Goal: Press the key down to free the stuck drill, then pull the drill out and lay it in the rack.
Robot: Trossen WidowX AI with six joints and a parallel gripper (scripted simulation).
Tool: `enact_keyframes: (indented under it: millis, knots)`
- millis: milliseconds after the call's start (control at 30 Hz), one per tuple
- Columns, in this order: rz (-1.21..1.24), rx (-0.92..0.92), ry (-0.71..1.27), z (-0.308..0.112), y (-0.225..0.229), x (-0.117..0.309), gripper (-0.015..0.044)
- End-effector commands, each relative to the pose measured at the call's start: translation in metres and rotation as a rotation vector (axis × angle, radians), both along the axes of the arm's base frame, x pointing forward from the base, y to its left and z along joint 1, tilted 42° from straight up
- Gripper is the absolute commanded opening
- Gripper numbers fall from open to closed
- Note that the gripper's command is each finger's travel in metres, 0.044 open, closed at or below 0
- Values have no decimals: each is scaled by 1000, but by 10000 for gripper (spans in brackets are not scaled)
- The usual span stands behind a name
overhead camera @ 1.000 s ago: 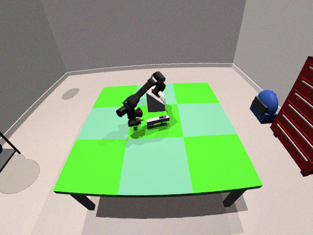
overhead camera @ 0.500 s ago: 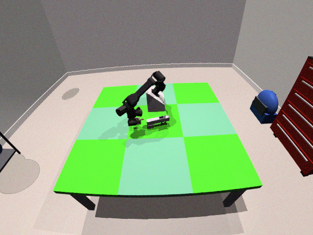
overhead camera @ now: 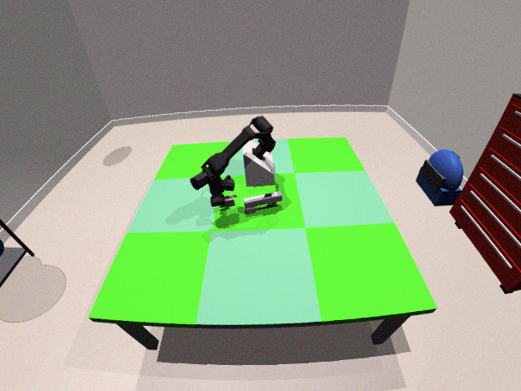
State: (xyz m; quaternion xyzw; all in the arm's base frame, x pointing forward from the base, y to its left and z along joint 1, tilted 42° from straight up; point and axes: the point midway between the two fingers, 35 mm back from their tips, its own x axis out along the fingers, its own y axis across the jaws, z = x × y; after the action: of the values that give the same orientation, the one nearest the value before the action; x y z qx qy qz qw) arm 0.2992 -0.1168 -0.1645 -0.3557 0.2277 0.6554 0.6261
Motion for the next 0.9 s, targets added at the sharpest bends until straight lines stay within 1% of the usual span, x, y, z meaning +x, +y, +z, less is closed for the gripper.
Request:
enact_keyframes:
  millis: [0,867]
  knots:
    - [3,1,5,-2,-2,-8,0]
    - [3,-1,6,-12,-14,-41,0]
